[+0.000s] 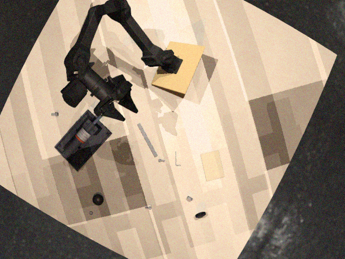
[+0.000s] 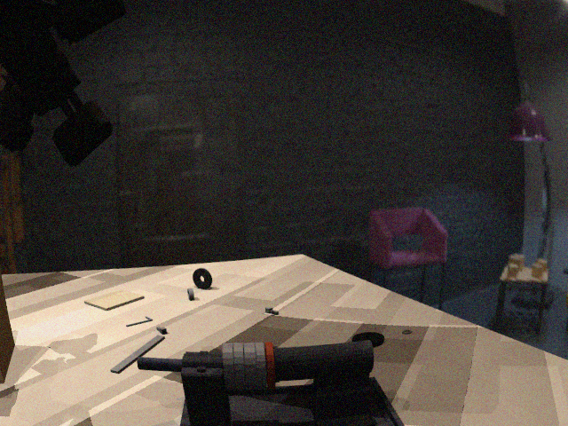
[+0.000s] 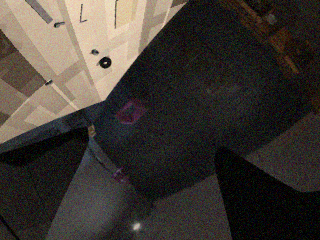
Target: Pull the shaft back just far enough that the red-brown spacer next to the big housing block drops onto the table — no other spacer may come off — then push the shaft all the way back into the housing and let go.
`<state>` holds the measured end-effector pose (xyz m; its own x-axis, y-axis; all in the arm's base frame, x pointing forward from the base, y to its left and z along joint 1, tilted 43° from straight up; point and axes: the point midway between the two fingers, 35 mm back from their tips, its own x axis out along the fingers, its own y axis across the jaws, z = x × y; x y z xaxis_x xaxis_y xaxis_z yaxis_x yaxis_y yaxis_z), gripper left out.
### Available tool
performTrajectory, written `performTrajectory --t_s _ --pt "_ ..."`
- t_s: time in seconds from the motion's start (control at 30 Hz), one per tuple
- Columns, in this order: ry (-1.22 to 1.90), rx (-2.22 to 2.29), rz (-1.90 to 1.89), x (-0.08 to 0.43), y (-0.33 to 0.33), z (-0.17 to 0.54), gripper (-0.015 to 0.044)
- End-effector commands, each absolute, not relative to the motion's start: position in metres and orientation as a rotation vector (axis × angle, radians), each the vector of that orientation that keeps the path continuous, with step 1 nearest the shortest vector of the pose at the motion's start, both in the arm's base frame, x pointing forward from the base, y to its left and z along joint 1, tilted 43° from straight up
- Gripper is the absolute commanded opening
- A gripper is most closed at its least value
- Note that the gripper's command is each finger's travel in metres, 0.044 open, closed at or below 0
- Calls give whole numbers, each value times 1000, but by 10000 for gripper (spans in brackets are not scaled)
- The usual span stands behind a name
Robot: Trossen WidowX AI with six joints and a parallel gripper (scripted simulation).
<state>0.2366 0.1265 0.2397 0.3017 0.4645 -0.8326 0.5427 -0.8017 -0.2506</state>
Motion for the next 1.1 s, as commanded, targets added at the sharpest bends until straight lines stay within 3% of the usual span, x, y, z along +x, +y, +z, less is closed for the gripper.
performTrajectory --t_s 0.0,0.37,0.63,1.07 --pt "946 2475 -1528 239 125 238 426" --pt "92 2560 -1001 320 7 173 440" --pt "-655 2395 -754 294 -100 148 440" --pt "-717 2374 -741 283 -109 146 440"
